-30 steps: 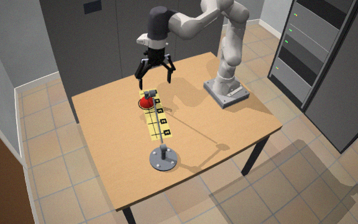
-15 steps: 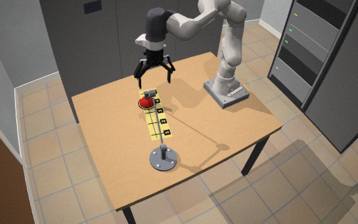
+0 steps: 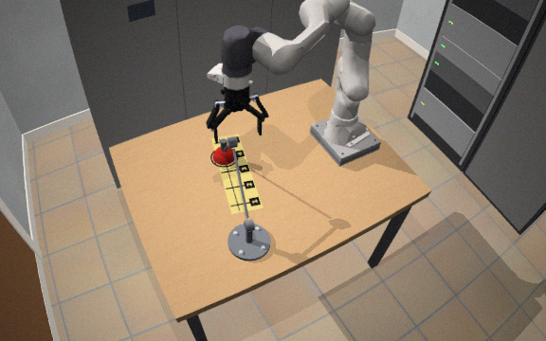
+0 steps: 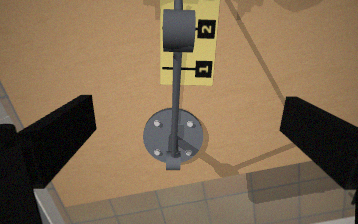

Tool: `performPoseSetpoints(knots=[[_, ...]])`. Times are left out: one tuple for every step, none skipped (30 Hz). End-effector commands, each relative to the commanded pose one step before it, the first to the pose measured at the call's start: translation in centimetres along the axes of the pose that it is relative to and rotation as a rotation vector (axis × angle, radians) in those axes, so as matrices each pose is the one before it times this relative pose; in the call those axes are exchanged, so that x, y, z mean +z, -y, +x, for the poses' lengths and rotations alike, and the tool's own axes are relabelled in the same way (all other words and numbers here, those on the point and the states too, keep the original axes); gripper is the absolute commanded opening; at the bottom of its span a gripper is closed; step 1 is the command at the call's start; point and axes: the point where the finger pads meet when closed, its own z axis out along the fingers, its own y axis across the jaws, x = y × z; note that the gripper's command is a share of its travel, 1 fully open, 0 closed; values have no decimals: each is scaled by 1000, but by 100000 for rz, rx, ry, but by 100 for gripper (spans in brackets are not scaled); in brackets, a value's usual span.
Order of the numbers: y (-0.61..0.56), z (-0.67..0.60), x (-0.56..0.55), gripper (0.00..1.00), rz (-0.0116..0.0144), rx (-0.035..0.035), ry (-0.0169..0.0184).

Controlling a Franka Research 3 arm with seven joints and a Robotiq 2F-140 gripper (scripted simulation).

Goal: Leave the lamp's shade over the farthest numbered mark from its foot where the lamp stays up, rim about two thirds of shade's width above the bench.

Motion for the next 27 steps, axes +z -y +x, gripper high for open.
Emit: performPoseSetpoints(knots=[[726,-88,572,100,2114,1916,354],[0,0,0,100,0,0,0],[-31,4,262,100,-99,-75,-14],[-31,4,262,100,-99,-75,-14],[-31,4,262,100,-99,-75,-14],[-31,4,262,100,-99,-75,-14],[-30,4,262,100,-99,-75,-14],[-30,4,262,100,-99,-75,-14],[-30,4,262,100,-99,-75,-14],[-30,4,262,100,-99,-75,-14],[-29,4,262,100,-99,-75,-14],[-29,4,262,100,-99,-75,-14],[-29,4,262,100,-99,-75,-14],[-29,4,262,100,-99,-75,-14],[-28,4,262,100,-99,-75,-14],[-28,3,262,100,-99,-75,-14],[-28,3,262,100,-99,-75,-14],[0,0,0,100,0,0,0],[0,0,0,100,0,0,0],[-17,4,263,100,-61,10,-4],[-16,4,263,100,-61,10,-4],[-16,4,263,100,-61,10,-4],[-16,3,263,100,-61,10,-4],[-16,3,263,100,-61,10,-4],[-16,3,263,100,-61,10,-4],[-16,3,263,100,-61,10,-4],[-15,3,263,100,-61,10,-4]])
